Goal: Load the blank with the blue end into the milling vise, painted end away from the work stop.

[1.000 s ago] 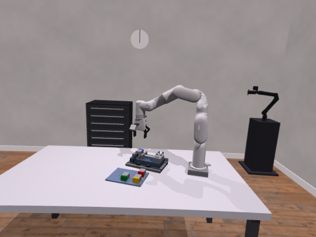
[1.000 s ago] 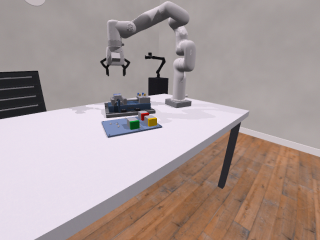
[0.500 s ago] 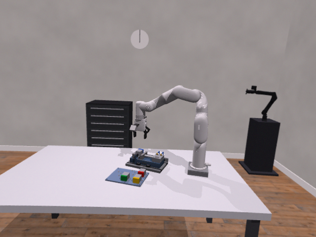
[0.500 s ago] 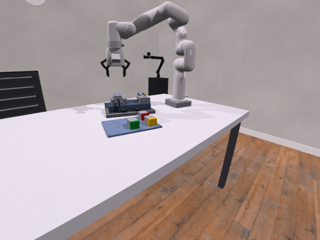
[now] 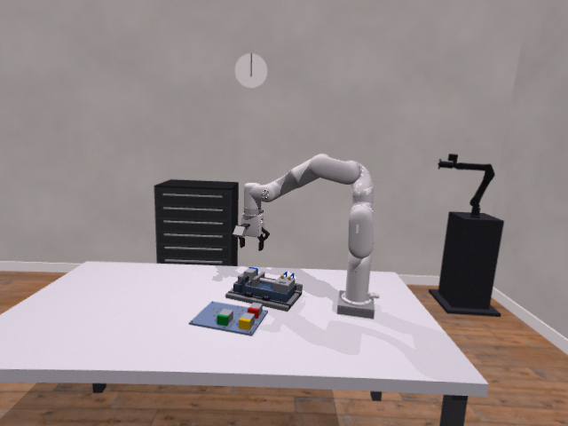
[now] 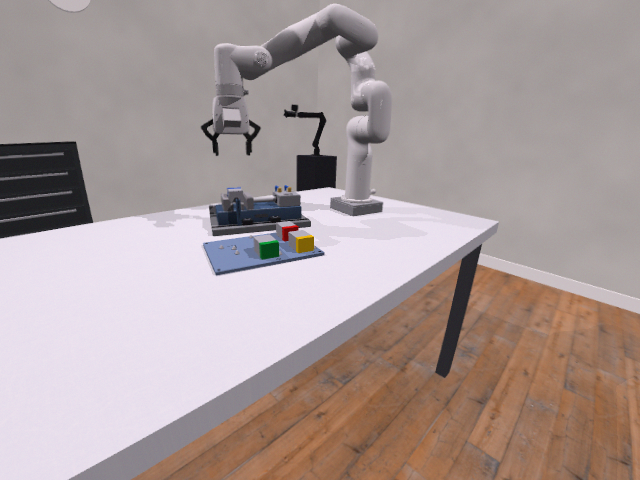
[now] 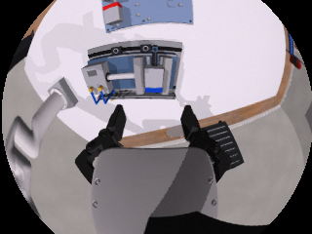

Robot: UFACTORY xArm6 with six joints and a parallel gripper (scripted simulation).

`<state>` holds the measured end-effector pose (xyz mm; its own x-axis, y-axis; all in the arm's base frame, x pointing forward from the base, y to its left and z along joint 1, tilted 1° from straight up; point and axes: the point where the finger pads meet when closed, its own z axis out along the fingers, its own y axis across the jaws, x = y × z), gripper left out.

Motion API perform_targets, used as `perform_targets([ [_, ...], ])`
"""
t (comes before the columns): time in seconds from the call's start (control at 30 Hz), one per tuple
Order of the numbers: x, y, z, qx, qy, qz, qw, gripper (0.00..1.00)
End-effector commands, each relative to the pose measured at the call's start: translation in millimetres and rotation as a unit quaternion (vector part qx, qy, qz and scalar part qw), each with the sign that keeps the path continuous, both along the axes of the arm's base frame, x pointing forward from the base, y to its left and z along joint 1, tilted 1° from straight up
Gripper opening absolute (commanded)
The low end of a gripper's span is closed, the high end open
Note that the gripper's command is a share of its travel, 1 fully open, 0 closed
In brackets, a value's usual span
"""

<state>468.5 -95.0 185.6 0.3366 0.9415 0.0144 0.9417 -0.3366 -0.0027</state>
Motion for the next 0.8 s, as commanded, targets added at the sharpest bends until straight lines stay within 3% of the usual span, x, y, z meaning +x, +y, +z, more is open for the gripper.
perform_targets([
  [0.0, 1.3, -0.2, -0.2, -0.001, -0.002, 0.0, 1.0, 1.0],
  [0.77, 1.3, -0.2, -2.9, 0.0, -0.002, 0.0, 1.0, 1.0],
])
